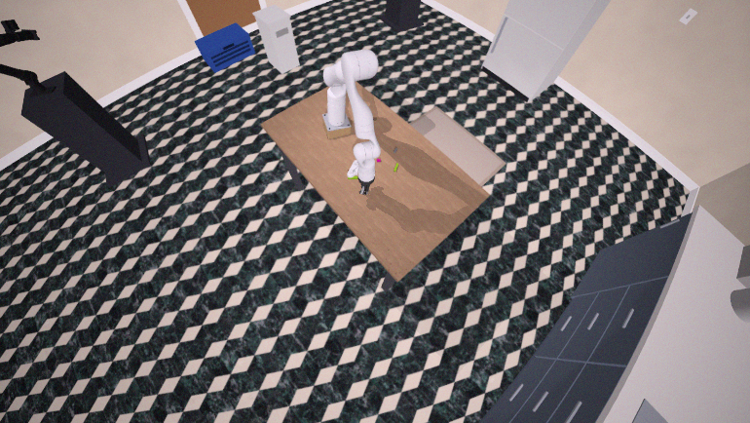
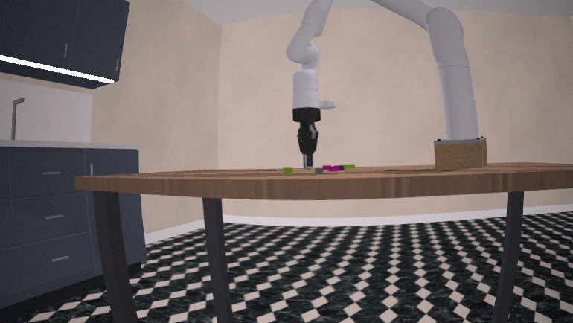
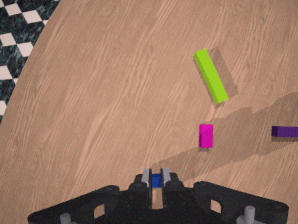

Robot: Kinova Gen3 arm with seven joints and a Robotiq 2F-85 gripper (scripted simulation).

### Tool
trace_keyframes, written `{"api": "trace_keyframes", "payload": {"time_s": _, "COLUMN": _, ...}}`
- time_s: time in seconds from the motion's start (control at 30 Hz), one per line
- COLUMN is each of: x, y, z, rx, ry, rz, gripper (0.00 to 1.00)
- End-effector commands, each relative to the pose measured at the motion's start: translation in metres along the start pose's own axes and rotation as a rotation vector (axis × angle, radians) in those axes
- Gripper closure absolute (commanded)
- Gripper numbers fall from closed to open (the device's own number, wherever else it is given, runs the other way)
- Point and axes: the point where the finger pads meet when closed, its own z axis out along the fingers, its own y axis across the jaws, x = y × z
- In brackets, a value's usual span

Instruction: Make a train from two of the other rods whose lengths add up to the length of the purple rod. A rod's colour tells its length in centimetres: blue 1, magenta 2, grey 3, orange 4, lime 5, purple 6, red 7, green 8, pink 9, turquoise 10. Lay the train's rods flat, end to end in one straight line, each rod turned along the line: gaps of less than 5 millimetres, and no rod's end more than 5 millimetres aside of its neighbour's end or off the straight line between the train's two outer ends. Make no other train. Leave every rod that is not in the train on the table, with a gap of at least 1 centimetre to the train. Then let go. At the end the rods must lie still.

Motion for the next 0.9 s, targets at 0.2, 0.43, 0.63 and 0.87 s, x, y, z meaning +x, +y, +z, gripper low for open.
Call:
{"api": "trace_keyframes", "payload": {"time_s": 0.2, "x": -0.0006, "y": -0.0009, "z": 0.0007, "rx": 0.004, "ry": -0.003, "rz": -0.019, "gripper": 0.95}}
{"api": "trace_keyframes", "payload": {"time_s": 0.43, "x": -0.0006, "y": -0.0009, "z": 0.0007, "rx": 0.004, "ry": -0.003, "rz": -0.019, "gripper": 0.95}}
{"api": "trace_keyframes", "payload": {"time_s": 0.63, "x": -0.0006, "y": -0.0009, "z": 0.0007, "rx": 0.004, "ry": -0.003, "rz": -0.019, "gripper": 0.95}}
{"api": "trace_keyframes", "payload": {"time_s": 0.87, "x": -0.0006, "y": -0.0009, "z": 0.0007, "rx": 0.004, "ry": -0.003, "rz": -0.019, "gripper": 0.88}}
